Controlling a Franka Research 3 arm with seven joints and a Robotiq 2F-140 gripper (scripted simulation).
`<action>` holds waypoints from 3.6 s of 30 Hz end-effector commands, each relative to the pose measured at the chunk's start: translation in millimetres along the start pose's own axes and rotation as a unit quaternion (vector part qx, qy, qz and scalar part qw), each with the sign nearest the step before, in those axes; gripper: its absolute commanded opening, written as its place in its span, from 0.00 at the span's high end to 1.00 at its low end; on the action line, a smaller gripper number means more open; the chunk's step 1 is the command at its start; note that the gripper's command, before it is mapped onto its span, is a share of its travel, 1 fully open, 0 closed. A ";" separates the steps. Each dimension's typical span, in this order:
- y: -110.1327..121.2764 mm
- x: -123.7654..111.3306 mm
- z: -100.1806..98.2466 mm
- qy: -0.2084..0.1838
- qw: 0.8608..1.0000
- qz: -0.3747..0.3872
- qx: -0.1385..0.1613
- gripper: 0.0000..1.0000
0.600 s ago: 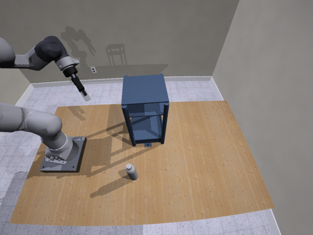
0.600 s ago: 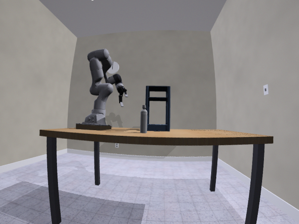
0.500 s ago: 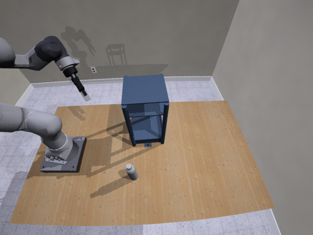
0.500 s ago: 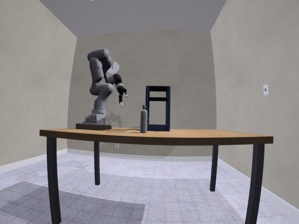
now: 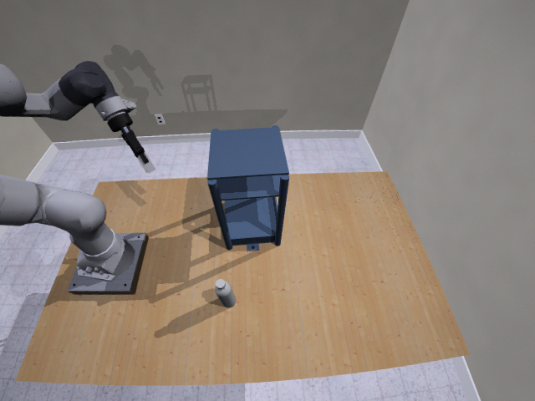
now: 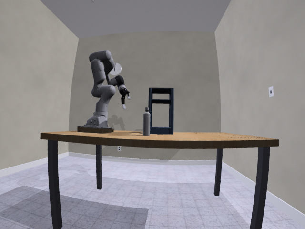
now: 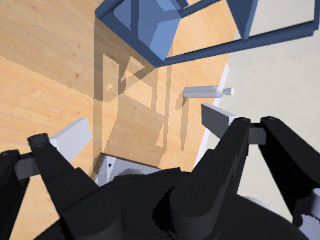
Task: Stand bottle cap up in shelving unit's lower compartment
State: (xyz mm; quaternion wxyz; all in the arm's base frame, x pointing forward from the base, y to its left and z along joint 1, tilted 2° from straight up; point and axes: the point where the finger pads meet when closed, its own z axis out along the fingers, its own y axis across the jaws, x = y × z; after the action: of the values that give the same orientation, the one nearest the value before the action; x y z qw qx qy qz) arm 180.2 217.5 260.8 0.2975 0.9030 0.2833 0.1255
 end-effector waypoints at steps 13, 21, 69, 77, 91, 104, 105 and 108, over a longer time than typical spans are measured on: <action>87.5 9.0 -114.3 0.002 1.000 0.000 -0.002 0.00; 106.3 4.7 -134.2 0.000 1.000 0.000 0.000 0.00; 267.1 37.5 -135.2 0.038 0.983 -0.149 0.096 0.00; 300.2 38.4 -124.7 0.047 0.976 -0.178 0.115 0.00; 300.2 38.4 -124.7 0.047 0.976 -0.178 0.115 0.00; 333.5 37.6 -109.8 0.055 0.967 -0.209 0.134 0.00; 333.5 37.6 -109.8 0.055 0.967 -0.209 0.134 0.00; 333.5 37.6 -109.8 0.055 0.967 -0.209 0.134 0.00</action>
State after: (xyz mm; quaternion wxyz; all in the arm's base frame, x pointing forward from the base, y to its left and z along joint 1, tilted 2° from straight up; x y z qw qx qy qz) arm 311.1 74.2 551.7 0.1708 0.8642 0.4662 0.0811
